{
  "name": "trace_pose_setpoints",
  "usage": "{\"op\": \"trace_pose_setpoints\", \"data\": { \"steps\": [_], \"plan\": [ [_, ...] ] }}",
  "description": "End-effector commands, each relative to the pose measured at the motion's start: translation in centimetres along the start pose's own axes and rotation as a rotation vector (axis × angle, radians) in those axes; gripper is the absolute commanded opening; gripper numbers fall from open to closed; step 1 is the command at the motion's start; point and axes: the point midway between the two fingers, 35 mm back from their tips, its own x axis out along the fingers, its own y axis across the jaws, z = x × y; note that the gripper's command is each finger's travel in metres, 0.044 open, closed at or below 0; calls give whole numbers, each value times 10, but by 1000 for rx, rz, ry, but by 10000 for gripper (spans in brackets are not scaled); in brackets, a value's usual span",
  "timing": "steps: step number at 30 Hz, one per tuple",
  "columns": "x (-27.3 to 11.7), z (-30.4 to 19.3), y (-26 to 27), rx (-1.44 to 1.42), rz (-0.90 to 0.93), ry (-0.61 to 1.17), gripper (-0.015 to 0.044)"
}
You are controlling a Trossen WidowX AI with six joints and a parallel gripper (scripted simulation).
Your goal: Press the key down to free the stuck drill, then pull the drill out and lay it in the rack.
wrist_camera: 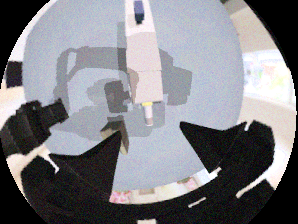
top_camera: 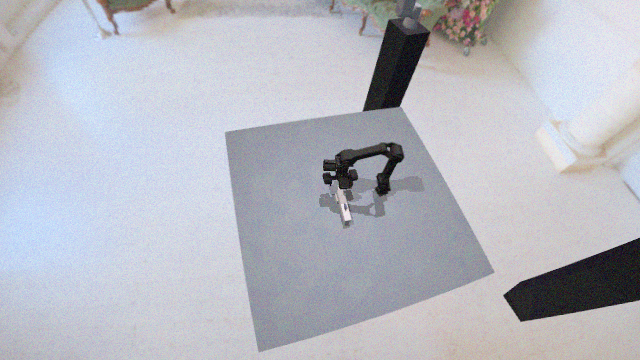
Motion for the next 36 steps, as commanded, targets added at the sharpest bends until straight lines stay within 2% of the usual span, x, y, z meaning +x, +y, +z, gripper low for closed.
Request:
{"op": "trace_pose_setpoints", "data": {
  "steps": [1,28,36],
  "plan": [
    [7,2,0,4,4,-3,440],
    [45,13,2,4,4,-4,440],
    [42,12,1,0,3,-2,230]
  ]
}}
